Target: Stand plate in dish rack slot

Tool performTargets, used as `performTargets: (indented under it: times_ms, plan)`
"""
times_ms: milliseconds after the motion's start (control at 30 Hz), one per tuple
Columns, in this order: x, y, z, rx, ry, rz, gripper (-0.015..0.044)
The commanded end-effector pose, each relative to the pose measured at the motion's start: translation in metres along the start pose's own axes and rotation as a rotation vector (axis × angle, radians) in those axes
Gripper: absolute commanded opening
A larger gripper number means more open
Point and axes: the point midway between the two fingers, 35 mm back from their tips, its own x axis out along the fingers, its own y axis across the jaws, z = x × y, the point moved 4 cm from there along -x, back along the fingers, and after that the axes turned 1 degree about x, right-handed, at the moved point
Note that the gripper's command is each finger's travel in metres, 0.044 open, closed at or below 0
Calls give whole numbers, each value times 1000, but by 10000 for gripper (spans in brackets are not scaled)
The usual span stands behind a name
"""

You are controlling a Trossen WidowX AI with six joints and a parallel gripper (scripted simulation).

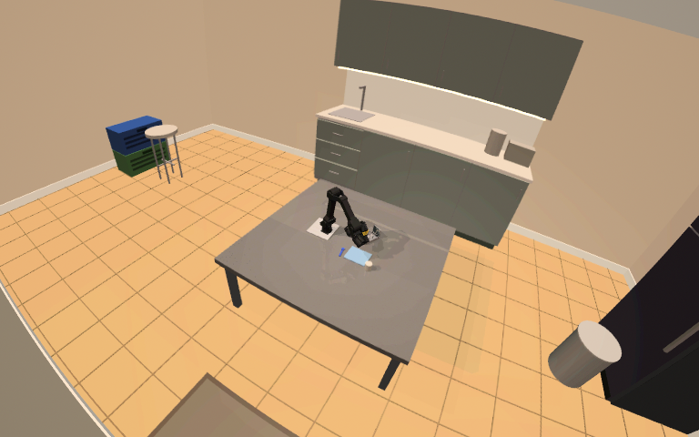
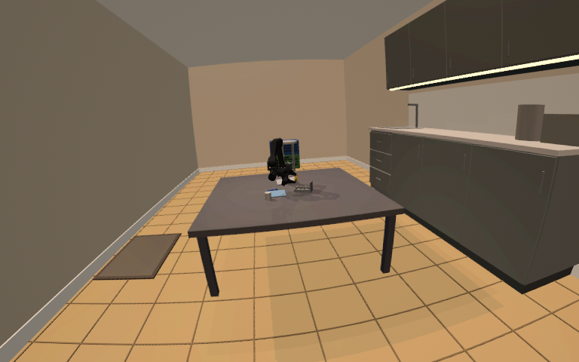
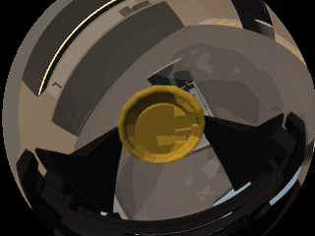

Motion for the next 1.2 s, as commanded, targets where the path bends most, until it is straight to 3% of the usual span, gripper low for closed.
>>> performTargets:
  times_ms: [0, 600, 1167]
  plan:
    - [0, 0, -6, -93, -92, -2, 0]
    - [-9, -2, -24, -487, -421, -161, 0]
    - [-3, -6, -29, -501, -428, -170, 0]
